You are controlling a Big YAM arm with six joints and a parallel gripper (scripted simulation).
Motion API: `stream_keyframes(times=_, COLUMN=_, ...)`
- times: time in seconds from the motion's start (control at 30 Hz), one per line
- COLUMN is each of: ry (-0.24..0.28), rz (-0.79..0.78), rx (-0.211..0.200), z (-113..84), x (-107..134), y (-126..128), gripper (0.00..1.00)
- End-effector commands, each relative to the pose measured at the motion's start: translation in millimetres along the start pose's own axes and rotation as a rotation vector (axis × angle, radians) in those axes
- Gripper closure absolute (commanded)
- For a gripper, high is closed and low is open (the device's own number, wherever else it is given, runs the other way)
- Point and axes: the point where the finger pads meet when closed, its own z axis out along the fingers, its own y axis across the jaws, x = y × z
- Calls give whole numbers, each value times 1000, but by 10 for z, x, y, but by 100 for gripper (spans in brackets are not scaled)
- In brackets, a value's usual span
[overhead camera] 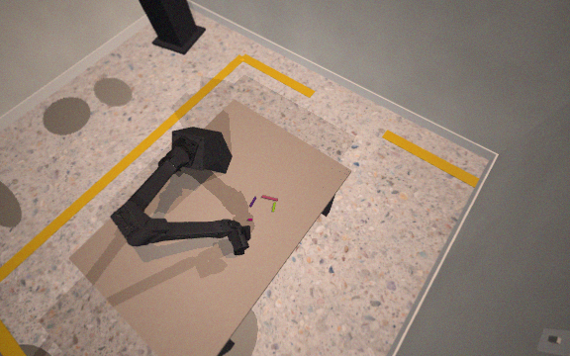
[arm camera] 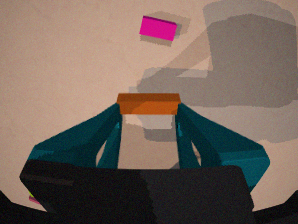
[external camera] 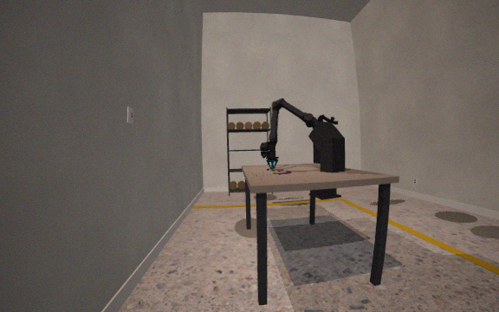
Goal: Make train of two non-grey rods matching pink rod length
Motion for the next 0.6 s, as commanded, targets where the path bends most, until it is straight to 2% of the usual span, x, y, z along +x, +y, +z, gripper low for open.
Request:
stream_keyframes(times=0.0, ry=-20, rz=10, rx=-1, z=-5, x=-89, y=-66, gripper=64)
stream_keyframes(times=0.57, ry=-25, rz=14, rx=-2, z=-19, x=-121, y=-71, gripper=64)
